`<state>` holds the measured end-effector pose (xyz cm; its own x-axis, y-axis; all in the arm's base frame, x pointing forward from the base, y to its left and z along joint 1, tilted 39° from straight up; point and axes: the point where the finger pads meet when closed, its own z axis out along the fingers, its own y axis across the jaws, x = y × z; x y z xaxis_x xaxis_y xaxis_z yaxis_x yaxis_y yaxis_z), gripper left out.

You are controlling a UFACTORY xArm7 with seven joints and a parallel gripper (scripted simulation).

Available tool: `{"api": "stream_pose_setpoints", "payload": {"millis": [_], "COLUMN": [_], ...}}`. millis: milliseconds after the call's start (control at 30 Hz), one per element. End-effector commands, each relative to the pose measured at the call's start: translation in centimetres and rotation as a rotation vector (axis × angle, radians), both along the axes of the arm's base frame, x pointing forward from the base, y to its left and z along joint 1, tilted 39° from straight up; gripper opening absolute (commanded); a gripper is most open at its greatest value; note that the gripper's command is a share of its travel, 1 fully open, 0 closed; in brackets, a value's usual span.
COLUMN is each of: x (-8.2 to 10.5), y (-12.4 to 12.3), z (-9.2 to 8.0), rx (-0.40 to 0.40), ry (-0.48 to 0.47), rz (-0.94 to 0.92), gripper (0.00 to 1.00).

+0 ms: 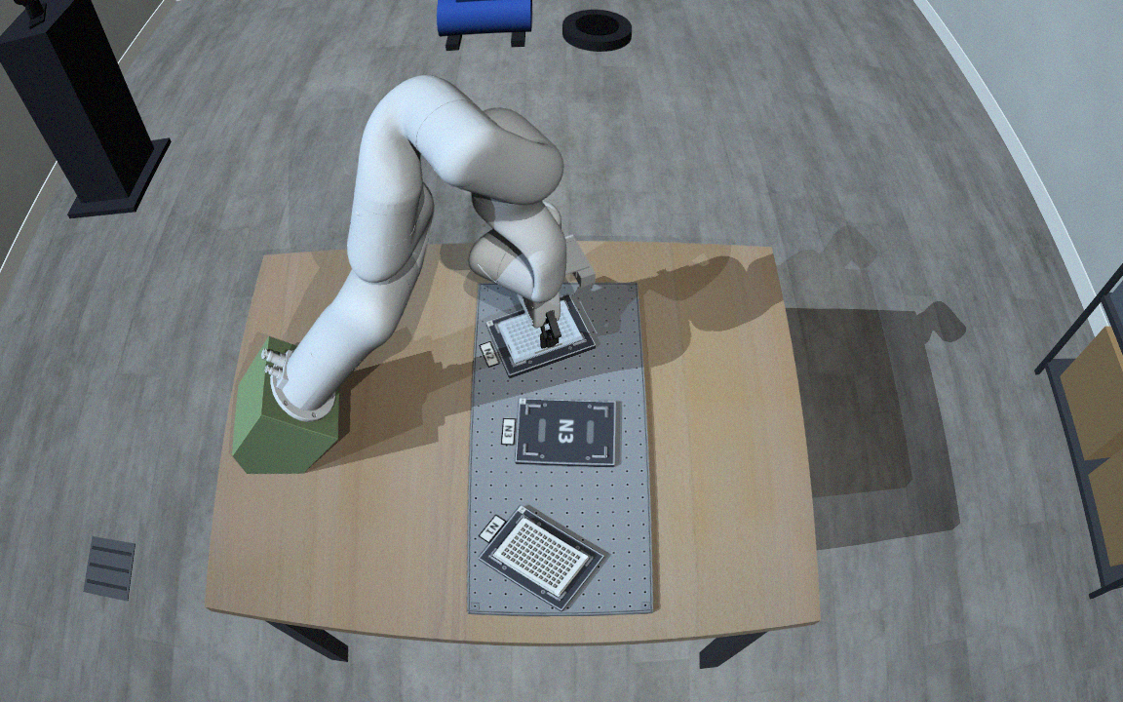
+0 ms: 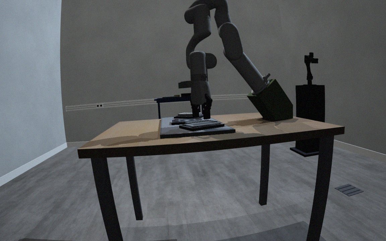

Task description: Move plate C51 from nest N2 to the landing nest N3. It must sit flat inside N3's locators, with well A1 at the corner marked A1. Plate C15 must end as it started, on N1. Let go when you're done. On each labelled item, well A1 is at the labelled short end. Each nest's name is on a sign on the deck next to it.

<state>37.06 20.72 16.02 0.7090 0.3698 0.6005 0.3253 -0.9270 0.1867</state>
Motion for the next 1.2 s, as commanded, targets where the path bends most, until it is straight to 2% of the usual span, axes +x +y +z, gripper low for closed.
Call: {"api": "stream_pose_setpoints", "payload": {"millis": [0,1167], "x": [0.1,1.2], "y": [0.0,0.2], "z": [0.0,-1.5], "rx": [0.001,0.001], "ry": [-0.002,-0.001], "rz": [0.001,0.0], "gripper": [1.0,1.0]}}
